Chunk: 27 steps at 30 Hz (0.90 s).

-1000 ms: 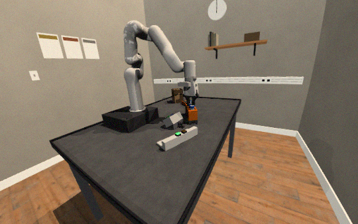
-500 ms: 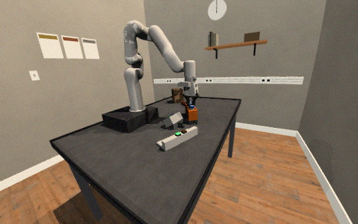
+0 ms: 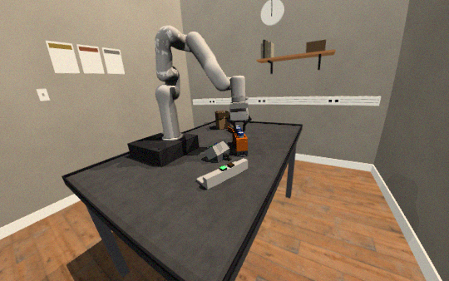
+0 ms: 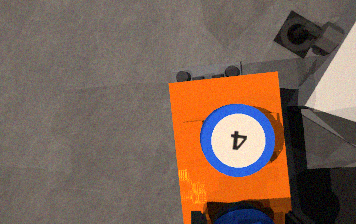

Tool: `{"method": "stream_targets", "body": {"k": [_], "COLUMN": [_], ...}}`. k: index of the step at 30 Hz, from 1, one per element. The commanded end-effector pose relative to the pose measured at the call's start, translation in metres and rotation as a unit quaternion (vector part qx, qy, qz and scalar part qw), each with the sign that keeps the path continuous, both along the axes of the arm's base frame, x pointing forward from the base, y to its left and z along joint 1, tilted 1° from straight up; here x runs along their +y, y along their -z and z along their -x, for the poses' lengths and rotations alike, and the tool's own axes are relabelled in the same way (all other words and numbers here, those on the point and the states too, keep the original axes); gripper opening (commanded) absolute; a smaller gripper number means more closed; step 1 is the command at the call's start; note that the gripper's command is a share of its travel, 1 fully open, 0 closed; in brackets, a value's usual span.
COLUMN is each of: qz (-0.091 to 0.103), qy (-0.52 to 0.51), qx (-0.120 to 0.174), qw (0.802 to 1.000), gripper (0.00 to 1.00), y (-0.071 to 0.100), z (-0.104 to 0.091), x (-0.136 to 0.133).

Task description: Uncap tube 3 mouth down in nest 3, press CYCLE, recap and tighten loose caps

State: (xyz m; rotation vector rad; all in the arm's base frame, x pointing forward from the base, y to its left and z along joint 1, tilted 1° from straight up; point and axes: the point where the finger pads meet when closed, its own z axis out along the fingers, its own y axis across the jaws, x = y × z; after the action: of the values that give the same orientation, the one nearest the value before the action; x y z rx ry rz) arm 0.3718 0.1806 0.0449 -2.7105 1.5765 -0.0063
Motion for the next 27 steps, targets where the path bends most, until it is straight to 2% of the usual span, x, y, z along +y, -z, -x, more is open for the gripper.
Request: {"method": "stream_targets", "body": {"k": [1,5,12,13,27], "qz": [0.002,0.003,0.003,0.003,0.003], "qy": [-0.139,-0.234,-0.234,-0.234,-0.234], "qx": [-0.003,-0.003,-0.003,-0.003,-0.003], "qw": [0.99,0.972,0.972,0.972,0.972], "gripper": [0.46,0.46,0.46,0.0,0.0], "y": [-0.0012,-0.0012,-0.0012,-0.0012,-0.0012], "z": [-0.0012,-0.0012,-0.0012,-0.0012,-0.0012], "x": [0.0006,0.0006,0.0006,0.0006,0.0006]}}
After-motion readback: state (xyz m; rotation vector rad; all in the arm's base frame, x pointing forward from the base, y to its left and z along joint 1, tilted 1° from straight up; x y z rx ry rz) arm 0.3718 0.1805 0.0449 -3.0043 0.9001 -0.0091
